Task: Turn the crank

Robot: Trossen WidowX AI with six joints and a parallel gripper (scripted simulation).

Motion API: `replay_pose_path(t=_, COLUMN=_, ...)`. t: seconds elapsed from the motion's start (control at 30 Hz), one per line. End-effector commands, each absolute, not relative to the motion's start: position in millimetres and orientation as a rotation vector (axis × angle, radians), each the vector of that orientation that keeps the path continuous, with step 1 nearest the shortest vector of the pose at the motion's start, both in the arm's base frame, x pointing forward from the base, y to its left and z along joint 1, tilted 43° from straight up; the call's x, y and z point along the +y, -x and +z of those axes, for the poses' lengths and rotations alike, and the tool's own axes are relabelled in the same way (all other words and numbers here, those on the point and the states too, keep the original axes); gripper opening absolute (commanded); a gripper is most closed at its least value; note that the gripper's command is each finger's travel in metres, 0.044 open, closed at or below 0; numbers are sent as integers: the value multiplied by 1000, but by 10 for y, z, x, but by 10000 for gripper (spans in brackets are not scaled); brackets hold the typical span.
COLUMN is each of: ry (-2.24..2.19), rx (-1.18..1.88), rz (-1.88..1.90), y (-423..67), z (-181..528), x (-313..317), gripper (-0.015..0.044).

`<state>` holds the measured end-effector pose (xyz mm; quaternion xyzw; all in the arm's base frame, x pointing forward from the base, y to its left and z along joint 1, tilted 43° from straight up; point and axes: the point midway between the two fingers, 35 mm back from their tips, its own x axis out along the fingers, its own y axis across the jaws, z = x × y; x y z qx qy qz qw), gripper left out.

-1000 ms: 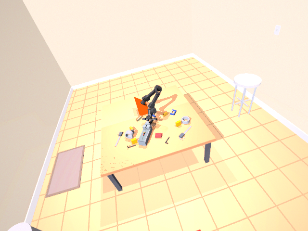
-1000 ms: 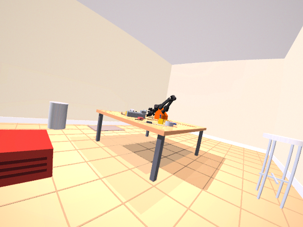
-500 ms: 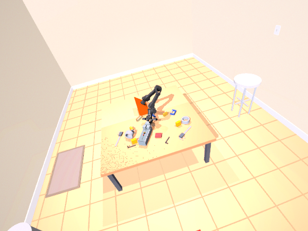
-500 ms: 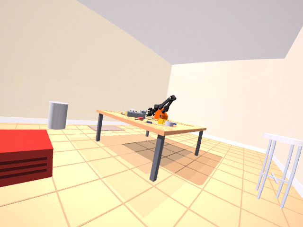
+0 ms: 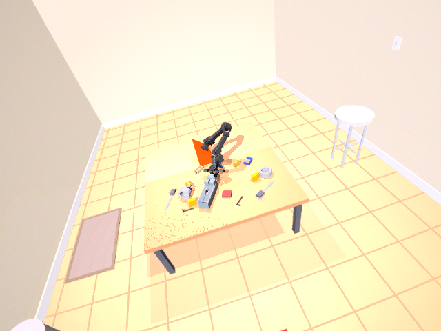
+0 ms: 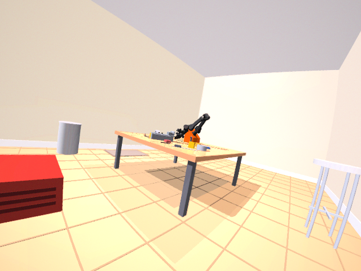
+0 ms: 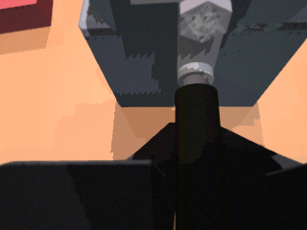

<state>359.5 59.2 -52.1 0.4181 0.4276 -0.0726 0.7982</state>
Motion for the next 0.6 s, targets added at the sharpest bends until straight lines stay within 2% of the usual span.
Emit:
replay_pose_path(t=0.0, ry=-894, rx=928, rz=-183, y=-3549, z=-574, x=533, gripper=0)
replay_pose_path(t=0.57, ry=-894, rx=928, rz=-183, y=-3542, z=-579, x=520, gripper=0)
